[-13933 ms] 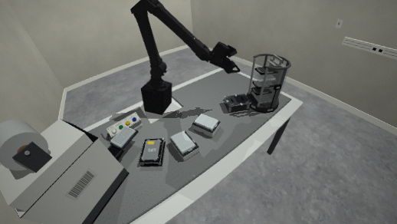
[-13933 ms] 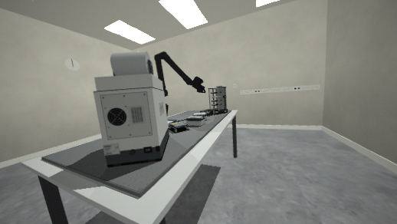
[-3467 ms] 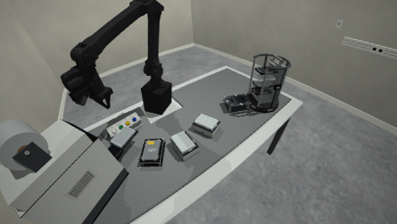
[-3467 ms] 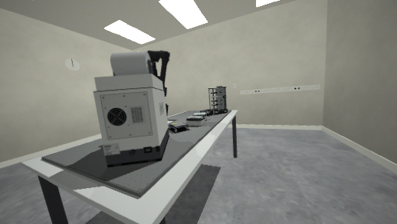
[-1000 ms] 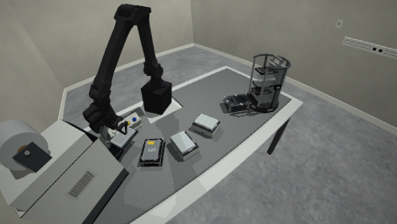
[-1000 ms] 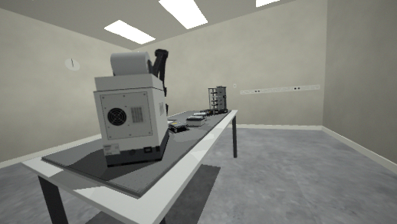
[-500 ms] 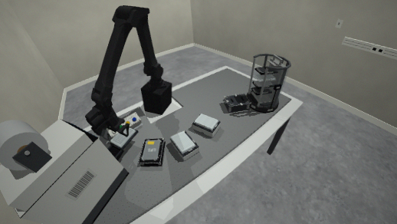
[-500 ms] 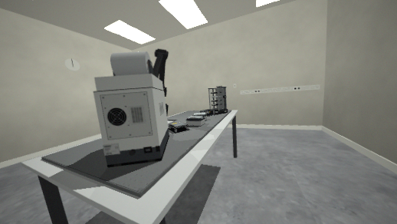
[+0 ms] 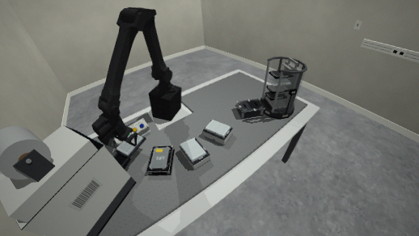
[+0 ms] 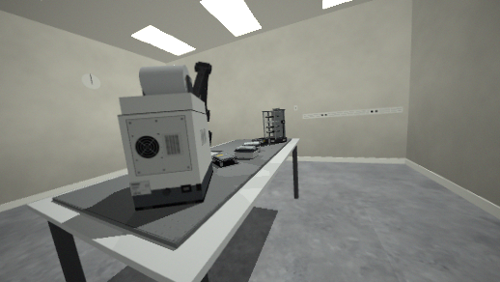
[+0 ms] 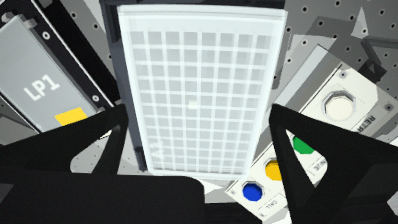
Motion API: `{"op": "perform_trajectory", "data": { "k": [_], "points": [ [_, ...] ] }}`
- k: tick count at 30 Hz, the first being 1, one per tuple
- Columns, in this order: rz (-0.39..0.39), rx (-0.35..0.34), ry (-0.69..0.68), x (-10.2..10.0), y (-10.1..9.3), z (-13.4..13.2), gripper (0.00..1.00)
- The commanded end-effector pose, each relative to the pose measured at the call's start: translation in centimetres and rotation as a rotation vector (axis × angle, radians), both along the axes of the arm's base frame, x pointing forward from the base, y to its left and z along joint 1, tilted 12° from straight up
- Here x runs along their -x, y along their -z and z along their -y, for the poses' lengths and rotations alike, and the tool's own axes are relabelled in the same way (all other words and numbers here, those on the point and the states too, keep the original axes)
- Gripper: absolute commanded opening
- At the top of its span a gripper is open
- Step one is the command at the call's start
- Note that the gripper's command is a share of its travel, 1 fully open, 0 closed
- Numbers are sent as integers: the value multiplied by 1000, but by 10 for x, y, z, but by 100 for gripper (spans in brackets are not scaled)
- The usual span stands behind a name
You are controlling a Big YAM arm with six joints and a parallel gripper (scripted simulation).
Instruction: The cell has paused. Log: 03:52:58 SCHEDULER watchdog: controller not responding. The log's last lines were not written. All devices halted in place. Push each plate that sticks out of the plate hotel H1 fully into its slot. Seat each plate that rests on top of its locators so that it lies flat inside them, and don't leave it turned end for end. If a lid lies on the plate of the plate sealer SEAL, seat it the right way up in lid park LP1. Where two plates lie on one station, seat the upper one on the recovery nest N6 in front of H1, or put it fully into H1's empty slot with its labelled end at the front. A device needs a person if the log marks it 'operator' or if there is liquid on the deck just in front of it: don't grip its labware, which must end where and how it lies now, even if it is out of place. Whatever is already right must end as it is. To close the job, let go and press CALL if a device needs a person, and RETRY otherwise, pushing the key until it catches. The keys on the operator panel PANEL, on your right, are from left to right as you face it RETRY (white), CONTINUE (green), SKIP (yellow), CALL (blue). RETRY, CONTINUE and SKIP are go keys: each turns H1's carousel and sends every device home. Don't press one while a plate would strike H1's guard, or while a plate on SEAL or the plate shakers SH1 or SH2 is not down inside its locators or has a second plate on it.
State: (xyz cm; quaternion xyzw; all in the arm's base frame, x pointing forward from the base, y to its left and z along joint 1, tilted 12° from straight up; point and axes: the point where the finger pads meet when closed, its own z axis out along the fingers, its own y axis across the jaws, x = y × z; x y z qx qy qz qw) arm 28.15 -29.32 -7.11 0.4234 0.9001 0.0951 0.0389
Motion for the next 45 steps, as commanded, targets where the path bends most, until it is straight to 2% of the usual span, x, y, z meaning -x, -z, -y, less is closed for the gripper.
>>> {"op": "perform_trajectory", "data": {
  "k": [1, 4, 6, 7, 15, 23, 45],
  "points": [
    [-1, -5, 5, -4, 10, -5, 100],
    [5, 2, 8, -7, 12, -1, 100],
    [30, 32, 9, -12, -3, 7, 100],
    [32, 34, 9, -13, -4, 7, 100],
    [16, 18, 7, -8, 2, 7, 100],
    [16, 18, 7, -8, 2, 7, 84],
    [16, 18, 7, -8, 2, 7, 84]
  ]
}}
